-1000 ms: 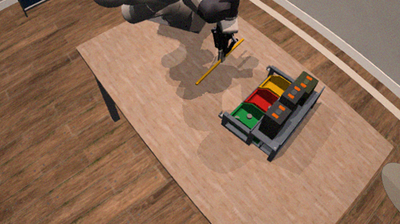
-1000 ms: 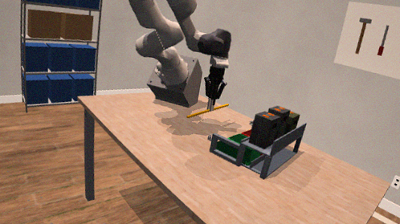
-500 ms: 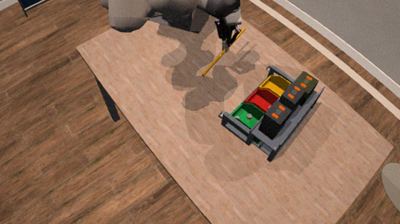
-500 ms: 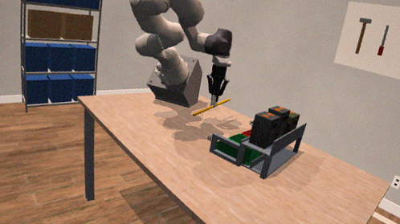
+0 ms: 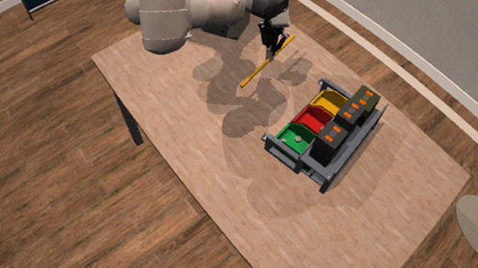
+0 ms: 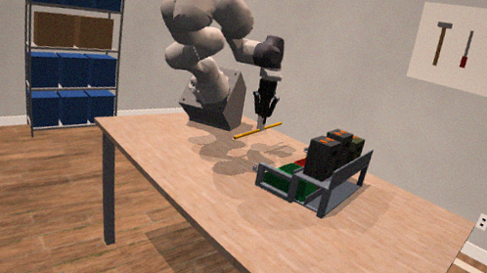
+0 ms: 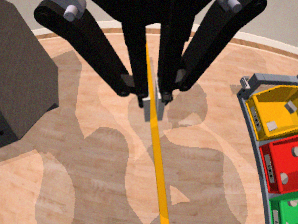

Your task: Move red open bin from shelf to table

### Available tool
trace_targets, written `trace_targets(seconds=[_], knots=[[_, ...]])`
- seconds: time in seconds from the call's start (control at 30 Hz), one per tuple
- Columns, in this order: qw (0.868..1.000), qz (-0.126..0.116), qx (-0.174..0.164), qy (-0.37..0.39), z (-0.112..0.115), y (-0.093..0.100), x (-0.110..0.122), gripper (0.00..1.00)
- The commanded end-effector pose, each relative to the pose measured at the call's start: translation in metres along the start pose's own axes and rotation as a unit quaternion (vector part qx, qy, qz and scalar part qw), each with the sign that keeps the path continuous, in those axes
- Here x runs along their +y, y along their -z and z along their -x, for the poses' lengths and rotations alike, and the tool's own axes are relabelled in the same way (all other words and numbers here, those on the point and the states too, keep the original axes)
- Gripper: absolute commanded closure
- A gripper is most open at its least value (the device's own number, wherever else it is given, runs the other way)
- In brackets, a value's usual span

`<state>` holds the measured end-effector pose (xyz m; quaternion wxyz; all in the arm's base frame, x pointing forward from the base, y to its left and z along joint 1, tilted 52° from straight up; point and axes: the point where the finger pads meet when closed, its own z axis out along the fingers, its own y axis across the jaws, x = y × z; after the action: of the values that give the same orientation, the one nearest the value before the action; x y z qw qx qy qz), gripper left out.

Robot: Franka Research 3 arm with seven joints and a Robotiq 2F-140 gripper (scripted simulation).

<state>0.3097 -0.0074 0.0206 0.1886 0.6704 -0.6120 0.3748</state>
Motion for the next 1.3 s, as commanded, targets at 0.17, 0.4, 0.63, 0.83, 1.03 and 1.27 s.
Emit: trace_targets(seconds=[0.17,0.4,0.63,0.83,1.03,1.27], knots=[[0.999,-0.006,0.017,-0.032,-0.0059,-0.0012,-0.0039,1.0],[0.999,-0.006,0.017,-0.032,-0.0136,-0.0006,-0.0071,1.0],[0.999,-0.006,0.017,-0.032,-0.0136,-0.0006,-0.0071,1.0],[0.999,-0.007,0.02,-0.031,-0.0154,-0.0012,-0.0078,1.0],[0.999,-0.006,0.017,-0.032,-0.0155,0.0,-0.007,1.0],[0.999,-0.006,0.017,-0.032,-0.0155,0.0,-0.007,1.0]])
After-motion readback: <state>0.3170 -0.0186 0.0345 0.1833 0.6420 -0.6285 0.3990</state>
